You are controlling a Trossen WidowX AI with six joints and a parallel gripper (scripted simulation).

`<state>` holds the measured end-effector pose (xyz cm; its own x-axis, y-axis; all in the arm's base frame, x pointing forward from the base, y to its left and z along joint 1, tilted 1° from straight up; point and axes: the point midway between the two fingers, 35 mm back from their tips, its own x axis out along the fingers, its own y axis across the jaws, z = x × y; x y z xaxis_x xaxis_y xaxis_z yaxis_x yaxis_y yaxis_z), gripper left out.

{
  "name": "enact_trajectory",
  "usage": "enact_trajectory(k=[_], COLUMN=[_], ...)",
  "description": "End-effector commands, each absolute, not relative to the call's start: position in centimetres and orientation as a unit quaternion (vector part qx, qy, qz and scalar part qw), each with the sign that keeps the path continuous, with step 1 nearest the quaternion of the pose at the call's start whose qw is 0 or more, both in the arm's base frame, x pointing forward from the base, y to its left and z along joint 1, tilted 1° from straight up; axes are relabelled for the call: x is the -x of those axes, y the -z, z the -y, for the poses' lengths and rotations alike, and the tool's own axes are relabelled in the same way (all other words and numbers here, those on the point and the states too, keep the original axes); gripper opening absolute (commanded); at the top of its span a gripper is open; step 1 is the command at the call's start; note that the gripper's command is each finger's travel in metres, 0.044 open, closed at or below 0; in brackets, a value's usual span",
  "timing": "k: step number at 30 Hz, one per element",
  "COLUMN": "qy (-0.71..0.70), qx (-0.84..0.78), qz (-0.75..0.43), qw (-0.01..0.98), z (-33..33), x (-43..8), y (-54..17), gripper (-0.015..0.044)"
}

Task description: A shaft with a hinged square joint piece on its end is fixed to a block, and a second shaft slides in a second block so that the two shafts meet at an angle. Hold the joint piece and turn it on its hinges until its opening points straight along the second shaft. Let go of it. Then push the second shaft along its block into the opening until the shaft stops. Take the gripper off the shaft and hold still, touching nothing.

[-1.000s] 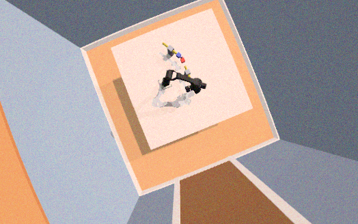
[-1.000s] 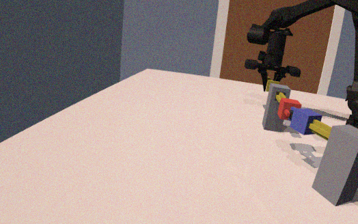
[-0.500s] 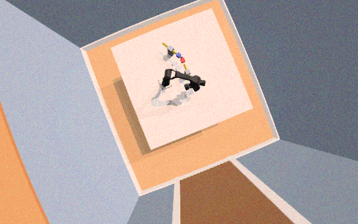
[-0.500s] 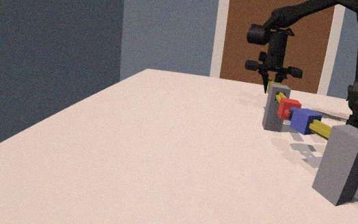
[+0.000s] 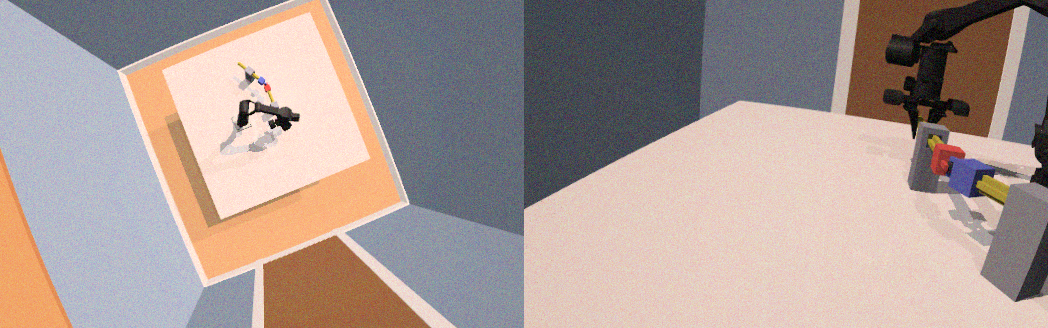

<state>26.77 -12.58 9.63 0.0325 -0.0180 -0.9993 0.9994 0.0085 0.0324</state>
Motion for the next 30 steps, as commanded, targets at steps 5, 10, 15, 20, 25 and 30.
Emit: enact_trajectory(k=[5,10,15,20,25,30], qy=[0.494,0.494,0.493,0.493,0.494,0.494], qx=[-0.503,-0.503,-0.503,-0.503,-0.502,-0.502], qz=[-0.489,-0.489,-0.489,-0.489,-0.489,-0.489], qw=[0.515,0.514,0.514,0.514,0.514,0.514], z=[11.3,10.5,9.7,9.0,9.2,9.2], x=[-26.8,-26.8,-26.8,-26.8,-26.8,-26.8], y=[-9.6,-9.6,-9.6,-9.5,-9.6,-9.6], gripper=[0.0000,0.0000,0.0000,0.0000,0.0000,0.0000])
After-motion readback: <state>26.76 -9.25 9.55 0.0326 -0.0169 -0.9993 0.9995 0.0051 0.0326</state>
